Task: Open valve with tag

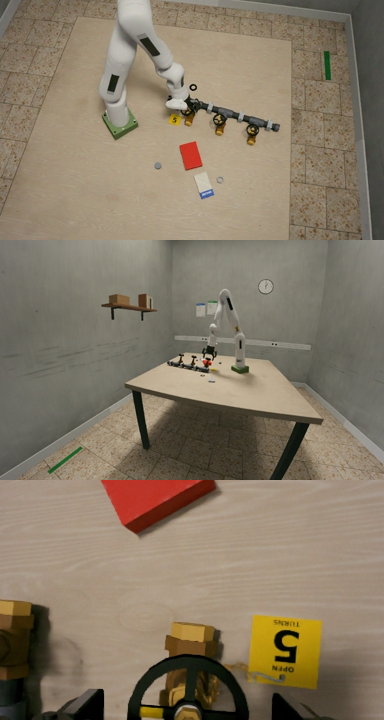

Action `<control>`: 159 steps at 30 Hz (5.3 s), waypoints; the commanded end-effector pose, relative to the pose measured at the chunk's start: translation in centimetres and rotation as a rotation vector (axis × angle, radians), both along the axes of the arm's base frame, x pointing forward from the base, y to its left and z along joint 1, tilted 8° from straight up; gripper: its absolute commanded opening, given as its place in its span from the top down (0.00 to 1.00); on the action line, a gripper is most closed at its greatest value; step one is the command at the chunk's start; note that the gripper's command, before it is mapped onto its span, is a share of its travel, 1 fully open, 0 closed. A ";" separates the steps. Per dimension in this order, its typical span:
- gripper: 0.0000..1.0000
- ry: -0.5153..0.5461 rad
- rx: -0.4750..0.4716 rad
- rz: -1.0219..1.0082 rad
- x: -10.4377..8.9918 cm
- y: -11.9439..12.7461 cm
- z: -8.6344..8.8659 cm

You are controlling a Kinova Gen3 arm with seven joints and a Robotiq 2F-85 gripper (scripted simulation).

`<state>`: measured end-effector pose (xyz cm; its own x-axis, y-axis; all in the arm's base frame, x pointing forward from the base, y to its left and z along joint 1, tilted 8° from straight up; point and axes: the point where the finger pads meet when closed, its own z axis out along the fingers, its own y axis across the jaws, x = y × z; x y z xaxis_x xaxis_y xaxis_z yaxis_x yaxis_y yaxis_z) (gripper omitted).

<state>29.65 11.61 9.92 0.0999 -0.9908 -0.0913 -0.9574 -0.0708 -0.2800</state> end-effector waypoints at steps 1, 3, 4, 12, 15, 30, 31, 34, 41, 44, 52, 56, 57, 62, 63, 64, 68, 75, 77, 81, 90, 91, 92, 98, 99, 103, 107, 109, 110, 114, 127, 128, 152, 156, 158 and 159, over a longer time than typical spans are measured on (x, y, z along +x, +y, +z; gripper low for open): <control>0.00 -0.001 0.000 0.000 0.0 0.0 0.0; 0.00 -0.001 0.000 0.000 0.0 0.0 0.0; 0.00 -0.001 0.000 0.000 0.0 0.0 0.0; 0.00 -0.001 0.000 0.000 0.0 0.0 0.0; 0.00 -0.001 0.000 0.000 0.0 0.0 0.0; 0.00 0.004 0.013 -0.043 0.0 0.0 0.0; 0.00 0.005 0.015 -0.053 0.0 0.0 0.0; 0.00 0.010 0.026 -0.090 0.0 0.0 0.0; 0.00 0.026 0.064 -0.224 0.0 0.0 0.0; 0.00 0.032 0.079 -0.276 0.0 0.0 0.0; 0.00 0.059 0.143 -0.501 0.0 0.0 0.0; 0.00 0.079 0.189 -0.662 0.0 0.0 0.0; 0.00 0.084 0.201 -0.707 0.0 0.0 0.0; 0.00 0.101 0.241 -0.848 0.0 0.0 0.0; 0.00 0.108 0.256 -0.898 0.0 0.0 0.0; 0.00 0.114 0.270 -0.949 0.0 0.0 0.0; 0.00 0.140 0.332 -1.168 0.0 0.0 0.0; 0.00 0.191 0.451 -1.584 0.0 0.0 0.0; 0.00 0.205 0.485 -1.704 0.0 0.0 0.0; 0.00 0.220 0.518 -1.823 0.0 0.0 0.0; 0.00 0.278 0.654 -2.302 0.0 0.0 0.0; 0.00 0.284 0.667 -2.347 0.0 0.0 0.0; 0.00 0.289 0.680 -2.390 0.0 0.0 0.0; 0.00 0.308 0.723 -2.544 0.0 0.0 0.0; 0.00 0.312 0.732 -2.577 0.0 0.0 0.0; 0.00 0.325 0.764 -2.687 0.0 0.0 0.0; 0.00 0.335 0.786 -2.764 0.0 0.0 0.0; 0.00 0.338 0.793 -2.791 0.0 0.0 0.0; 0.00 0.339 0.796 -2.801 0.0 0.0 0.0; 0.00 0.341 0.801 -2.817 0.0 0.0 0.0; 0.36 0.343 0.806 -2.835 0.0 0.0 0.0; 0.36 0.343 0.806 -2.835 0.0 0.0 0.0; 0.36 0.343 0.804 -2.830 0.0 0.0 0.0; 0.36 0.340 0.799 -2.810 0.0 0.0 0.0; 0.36 0.338 0.793 -2.791 0.0 0.0 0.0; 0.36 0.336 0.790 -2.778 0.0 0.0 0.0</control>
